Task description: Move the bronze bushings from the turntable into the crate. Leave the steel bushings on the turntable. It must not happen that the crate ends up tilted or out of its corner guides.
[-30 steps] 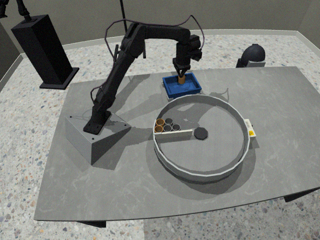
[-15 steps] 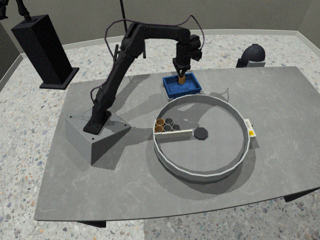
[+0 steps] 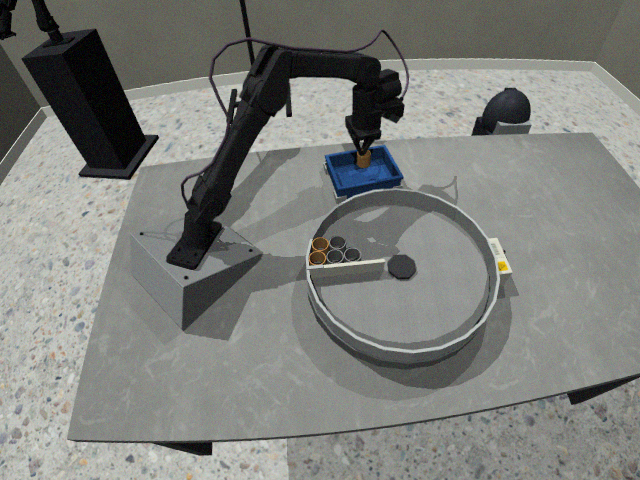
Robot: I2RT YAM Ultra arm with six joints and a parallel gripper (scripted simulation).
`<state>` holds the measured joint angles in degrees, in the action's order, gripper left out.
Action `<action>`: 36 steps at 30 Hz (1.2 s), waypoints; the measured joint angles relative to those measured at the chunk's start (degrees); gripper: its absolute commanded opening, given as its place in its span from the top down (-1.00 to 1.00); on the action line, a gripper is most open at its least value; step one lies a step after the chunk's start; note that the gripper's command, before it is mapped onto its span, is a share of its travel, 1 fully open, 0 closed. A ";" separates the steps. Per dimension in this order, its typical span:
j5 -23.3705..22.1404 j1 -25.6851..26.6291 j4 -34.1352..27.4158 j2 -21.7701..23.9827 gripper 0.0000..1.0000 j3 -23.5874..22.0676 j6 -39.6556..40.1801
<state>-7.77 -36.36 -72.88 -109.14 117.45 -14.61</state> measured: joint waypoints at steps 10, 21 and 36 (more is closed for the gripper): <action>0.00 0.00 0.00 0.00 1.00 0.00 0.00; 0.00 0.00 0.59 0.00 1.00 -0.87 -0.02; 0.13 -0.33 3.72 -0.39 1.00 -4.61 -0.42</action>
<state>-7.64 -36.69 -69.17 -109.54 112.84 -15.03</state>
